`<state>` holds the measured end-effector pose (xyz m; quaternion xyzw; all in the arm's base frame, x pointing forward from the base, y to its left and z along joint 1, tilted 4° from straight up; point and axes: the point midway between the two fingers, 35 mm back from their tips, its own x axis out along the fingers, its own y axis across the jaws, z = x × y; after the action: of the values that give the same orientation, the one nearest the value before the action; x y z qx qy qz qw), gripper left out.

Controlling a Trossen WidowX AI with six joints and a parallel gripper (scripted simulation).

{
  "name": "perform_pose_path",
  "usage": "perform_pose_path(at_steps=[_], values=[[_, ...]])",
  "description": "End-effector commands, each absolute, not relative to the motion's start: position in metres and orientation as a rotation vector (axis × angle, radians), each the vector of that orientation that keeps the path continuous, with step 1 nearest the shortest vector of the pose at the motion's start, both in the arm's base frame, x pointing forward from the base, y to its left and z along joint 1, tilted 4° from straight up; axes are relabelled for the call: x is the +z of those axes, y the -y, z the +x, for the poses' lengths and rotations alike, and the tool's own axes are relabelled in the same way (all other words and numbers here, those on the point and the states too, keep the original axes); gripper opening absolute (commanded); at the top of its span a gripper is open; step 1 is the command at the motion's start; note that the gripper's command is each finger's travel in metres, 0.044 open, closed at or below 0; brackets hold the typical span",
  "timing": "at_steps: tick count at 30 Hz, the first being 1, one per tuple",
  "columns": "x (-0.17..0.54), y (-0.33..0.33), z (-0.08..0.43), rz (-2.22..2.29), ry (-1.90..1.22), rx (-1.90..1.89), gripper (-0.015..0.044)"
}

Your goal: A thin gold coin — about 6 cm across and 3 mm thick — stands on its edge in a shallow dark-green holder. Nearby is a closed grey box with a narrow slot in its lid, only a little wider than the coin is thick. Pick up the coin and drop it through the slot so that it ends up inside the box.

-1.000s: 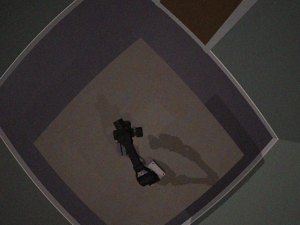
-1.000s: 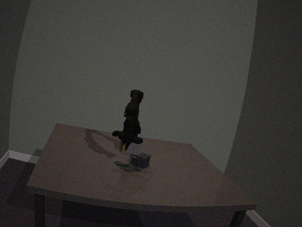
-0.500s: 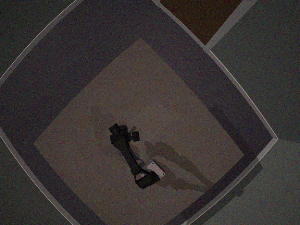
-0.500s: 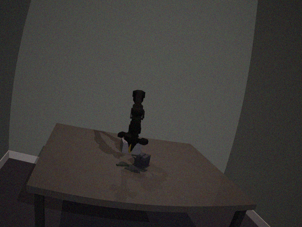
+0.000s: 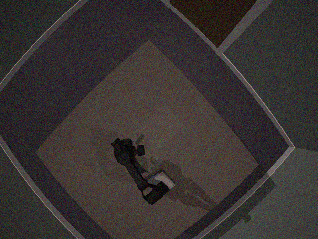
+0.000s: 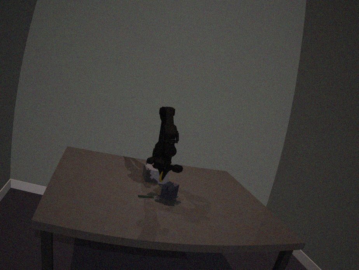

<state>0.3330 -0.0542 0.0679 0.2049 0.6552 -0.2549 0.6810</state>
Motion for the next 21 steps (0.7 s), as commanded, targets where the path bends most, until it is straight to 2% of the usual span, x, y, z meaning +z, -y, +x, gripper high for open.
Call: perform_pose_path(at_steps=[1, 21], values=[[0.069, 0.045, 0.33, 0.468, -1.463, -0.568, 0.0], [0.064, -0.003, 0.309, 0.471, -1.467, -0.566, 0.0]])
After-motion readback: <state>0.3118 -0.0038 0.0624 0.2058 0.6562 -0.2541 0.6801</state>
